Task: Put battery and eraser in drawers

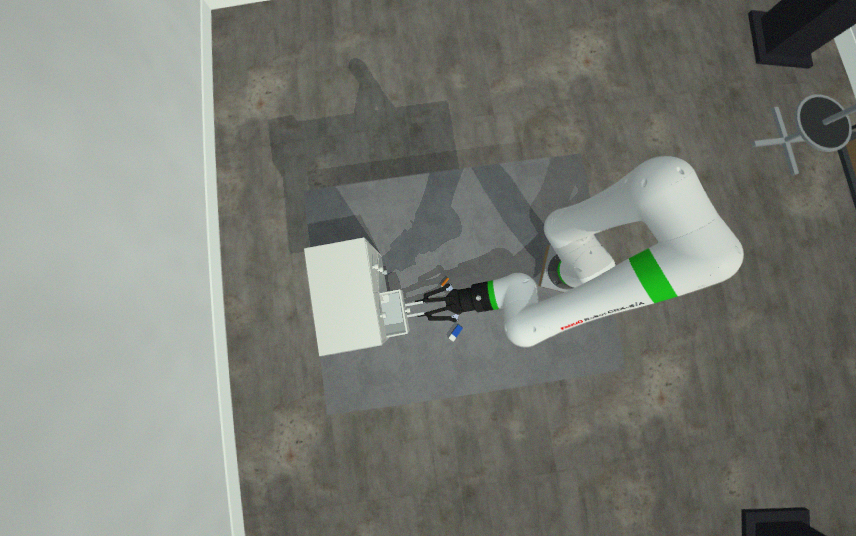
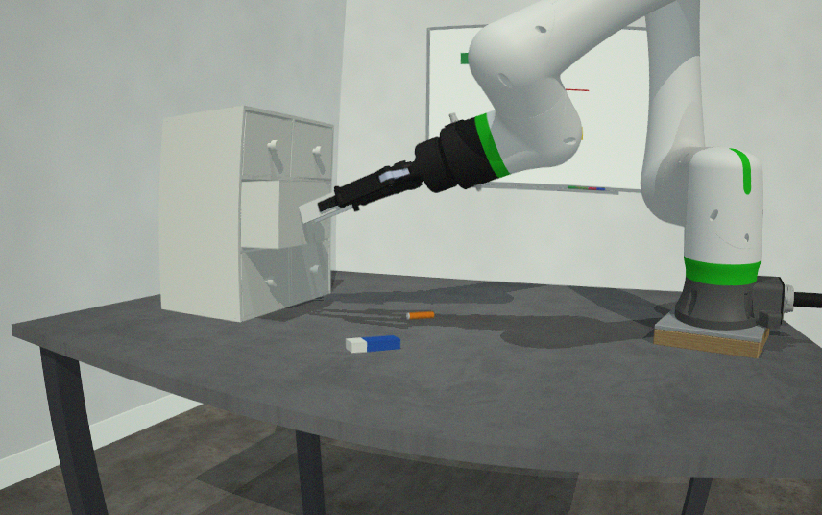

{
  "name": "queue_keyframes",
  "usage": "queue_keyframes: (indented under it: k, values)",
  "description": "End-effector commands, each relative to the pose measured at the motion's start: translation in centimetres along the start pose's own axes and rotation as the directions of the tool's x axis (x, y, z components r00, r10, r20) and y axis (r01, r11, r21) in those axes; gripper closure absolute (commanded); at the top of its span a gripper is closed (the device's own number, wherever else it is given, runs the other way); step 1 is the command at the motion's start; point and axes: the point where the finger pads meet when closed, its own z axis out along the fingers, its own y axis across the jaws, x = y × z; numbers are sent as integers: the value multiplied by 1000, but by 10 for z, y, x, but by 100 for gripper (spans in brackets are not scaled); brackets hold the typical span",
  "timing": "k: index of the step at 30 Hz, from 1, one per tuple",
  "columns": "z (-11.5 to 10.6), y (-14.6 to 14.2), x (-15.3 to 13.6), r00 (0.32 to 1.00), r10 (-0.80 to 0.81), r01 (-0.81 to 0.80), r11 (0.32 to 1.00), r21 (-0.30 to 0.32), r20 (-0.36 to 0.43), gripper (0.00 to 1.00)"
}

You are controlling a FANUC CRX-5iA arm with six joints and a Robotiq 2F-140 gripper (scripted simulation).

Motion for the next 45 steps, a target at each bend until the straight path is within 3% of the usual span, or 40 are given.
queue_keyframes:
  k: [1, 10, 20, 29, 38, 41, 44, 45]
  values:
    - [-5, 0, 2, 1000, 0, 0, 1000, 0, 0, 80]
    - [-42, 0, 15, 1000, 0, 0, 1000, 0, 0, 80]
    - [-51, 0, 16, 1000, 0, 0, 1000, 0, 0, 80]
    - [-94, 0, 15, 1000, 0, 0, 1000, 0, 0, 80]
    - [-98, -1, 14, 1000, -1, 1, 1000, 5, 1, 80]
    - [-94, -18, 4, 1000, -9, 9, 998, 63, 2, 80]
    - [-87, -61, -17, 1000, -25, 28, 978, 209, -19, 80]
    - [-87, -61, -17, 1000, -25, 28, 978, 209, -19, 80]
